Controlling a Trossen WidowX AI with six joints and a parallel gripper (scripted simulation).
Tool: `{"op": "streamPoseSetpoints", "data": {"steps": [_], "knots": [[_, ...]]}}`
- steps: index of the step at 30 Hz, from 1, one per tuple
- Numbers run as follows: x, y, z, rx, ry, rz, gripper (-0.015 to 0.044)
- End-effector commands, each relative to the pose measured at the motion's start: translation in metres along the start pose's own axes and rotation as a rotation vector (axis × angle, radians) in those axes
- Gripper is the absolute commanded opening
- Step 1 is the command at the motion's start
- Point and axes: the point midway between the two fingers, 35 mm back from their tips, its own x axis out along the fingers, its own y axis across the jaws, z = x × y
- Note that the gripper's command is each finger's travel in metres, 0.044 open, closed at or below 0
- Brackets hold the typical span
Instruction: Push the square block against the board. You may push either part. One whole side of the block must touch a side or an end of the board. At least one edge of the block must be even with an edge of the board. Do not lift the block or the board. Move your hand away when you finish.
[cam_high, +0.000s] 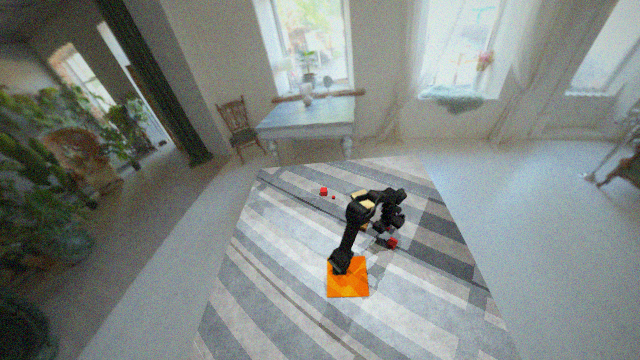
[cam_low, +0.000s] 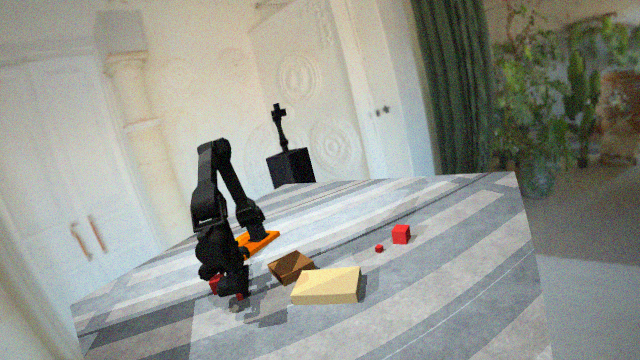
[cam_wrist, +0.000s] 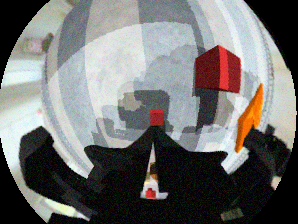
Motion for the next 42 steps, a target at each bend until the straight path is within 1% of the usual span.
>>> {"op": "streamPoseSetpoints", "data": {"steps": [1, 42], "knots": [[0.0, 0.001, 0.003, -0.003, 0.003, 0.001, 0.0], [0.0, 0.001, 0.035, -0.002, 0.0, 0.001, 0.0]]}}
